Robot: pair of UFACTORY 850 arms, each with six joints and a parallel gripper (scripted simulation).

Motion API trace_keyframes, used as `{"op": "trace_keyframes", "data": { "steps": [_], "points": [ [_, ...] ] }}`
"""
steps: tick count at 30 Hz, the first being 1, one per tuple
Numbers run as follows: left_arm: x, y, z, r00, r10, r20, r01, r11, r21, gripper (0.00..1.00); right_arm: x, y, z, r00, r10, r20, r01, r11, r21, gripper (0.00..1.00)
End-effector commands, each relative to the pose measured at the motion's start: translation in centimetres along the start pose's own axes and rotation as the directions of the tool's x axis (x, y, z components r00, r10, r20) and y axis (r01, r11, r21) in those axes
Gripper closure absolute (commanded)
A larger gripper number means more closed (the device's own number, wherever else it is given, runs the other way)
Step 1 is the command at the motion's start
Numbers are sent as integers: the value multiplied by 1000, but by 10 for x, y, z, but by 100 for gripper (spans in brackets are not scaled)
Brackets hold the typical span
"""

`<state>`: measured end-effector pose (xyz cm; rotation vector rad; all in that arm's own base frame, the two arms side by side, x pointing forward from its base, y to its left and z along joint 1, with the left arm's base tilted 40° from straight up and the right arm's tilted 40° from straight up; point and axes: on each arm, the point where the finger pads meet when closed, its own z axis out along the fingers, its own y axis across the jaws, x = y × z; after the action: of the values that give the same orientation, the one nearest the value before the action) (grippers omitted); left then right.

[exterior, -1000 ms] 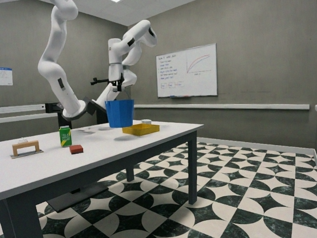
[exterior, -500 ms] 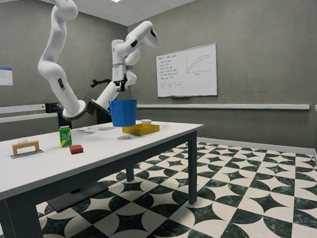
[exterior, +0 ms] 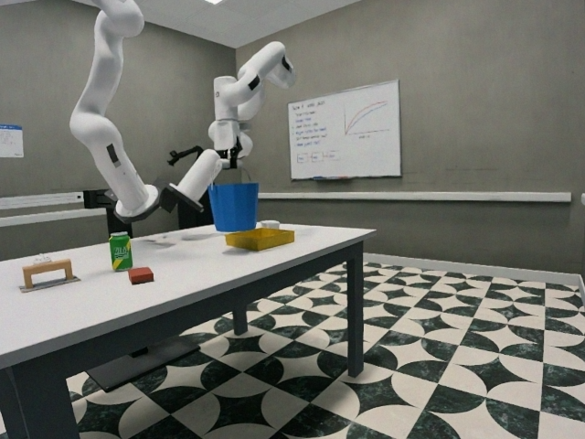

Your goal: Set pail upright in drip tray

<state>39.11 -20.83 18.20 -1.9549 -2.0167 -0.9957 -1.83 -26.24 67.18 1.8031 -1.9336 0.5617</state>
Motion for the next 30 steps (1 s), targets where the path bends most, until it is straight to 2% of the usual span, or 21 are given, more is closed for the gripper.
{"op": "trace_keyframes", "data": {
  "steps": [1,30],
  "points": [
    [16,-2,-1,1000,-1,2,1,1000,-1,100,0,0,-1,1000,0,-2,0,1000,0,0],
    [91,-15,-1,1000,-1,2,1,1000,-1,100,0,0,-1,1000,0,-2,0,1000,0,0]
  ]
}}
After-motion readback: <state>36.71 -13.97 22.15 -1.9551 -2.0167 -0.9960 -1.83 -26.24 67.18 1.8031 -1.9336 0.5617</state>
